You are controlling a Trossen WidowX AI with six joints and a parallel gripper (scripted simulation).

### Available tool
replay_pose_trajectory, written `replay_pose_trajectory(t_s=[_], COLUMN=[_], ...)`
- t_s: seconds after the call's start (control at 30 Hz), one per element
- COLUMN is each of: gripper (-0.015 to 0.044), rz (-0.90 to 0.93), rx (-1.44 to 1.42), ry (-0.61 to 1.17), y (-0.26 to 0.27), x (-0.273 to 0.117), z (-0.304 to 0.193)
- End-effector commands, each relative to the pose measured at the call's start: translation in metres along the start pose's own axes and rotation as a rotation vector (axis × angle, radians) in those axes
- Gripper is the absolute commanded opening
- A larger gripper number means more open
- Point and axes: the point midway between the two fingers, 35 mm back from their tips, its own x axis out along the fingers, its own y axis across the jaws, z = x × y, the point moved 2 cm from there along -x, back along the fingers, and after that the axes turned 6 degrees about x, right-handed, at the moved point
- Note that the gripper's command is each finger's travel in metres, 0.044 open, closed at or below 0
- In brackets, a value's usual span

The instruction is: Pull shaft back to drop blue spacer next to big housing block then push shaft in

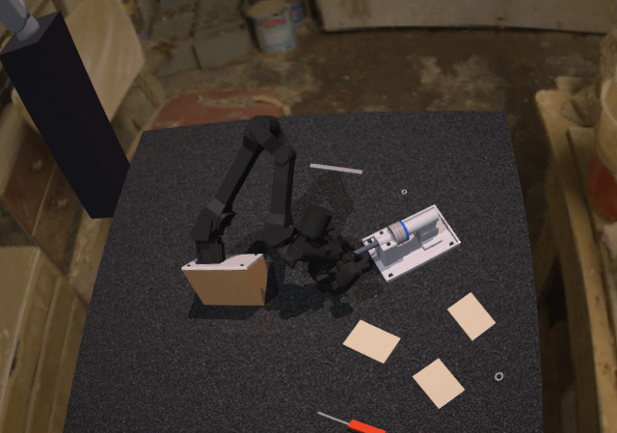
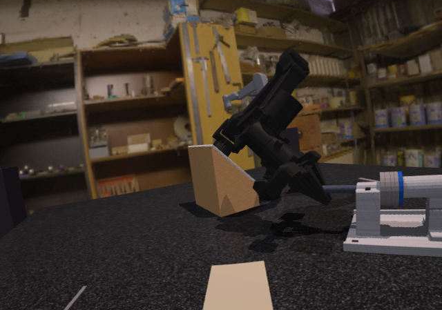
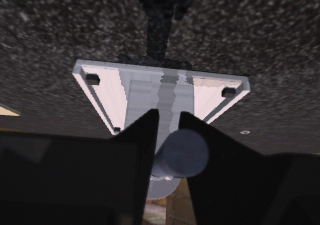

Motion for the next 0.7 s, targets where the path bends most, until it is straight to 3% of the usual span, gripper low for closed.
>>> replay_pose_trajectory(t_s=[0.0, 0.67], gripper=[0.0, 0.0], rz=[-0.003, -0.003], rx=[-0.003, -0.003], ry=[-0.003, -0.003], y=[-0.0003, -0.0001], x=[-0.0005, -0.0018], z=[0.0012, 0.0025])
